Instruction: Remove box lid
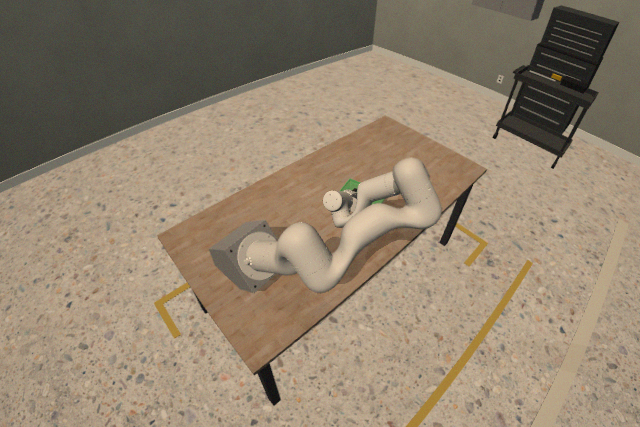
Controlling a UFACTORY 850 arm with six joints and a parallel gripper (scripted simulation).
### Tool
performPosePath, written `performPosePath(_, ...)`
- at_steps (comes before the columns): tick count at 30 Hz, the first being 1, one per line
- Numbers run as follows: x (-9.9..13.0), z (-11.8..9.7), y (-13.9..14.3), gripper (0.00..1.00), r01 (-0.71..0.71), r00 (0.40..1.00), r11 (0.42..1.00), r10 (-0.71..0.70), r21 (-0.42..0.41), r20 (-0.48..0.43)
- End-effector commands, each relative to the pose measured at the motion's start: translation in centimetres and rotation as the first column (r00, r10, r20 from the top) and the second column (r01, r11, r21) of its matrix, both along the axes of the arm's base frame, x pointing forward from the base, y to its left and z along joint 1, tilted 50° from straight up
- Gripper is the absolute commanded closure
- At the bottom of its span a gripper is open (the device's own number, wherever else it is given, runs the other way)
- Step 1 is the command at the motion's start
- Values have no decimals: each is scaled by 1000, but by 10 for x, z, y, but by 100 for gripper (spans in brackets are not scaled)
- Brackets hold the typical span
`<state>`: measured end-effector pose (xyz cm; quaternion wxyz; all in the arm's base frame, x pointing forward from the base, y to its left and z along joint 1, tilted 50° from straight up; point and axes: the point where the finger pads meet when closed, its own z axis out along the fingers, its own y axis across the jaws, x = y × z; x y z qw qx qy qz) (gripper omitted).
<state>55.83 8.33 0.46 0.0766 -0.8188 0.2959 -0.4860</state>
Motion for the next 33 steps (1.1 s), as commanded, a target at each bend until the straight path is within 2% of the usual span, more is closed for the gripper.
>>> performPosePath(1,0,0,1,68,-1,1000,1000,1,0,1)
performPosePath(27,-1,1,1,68,-1,1000,1000,1,0,1)
performPosePath(28,-1,1,1,100,-1,1000,1000,1,0,1)
performPosePath(33,-1,1,1,100,-1,1000,1000,1,0,1)
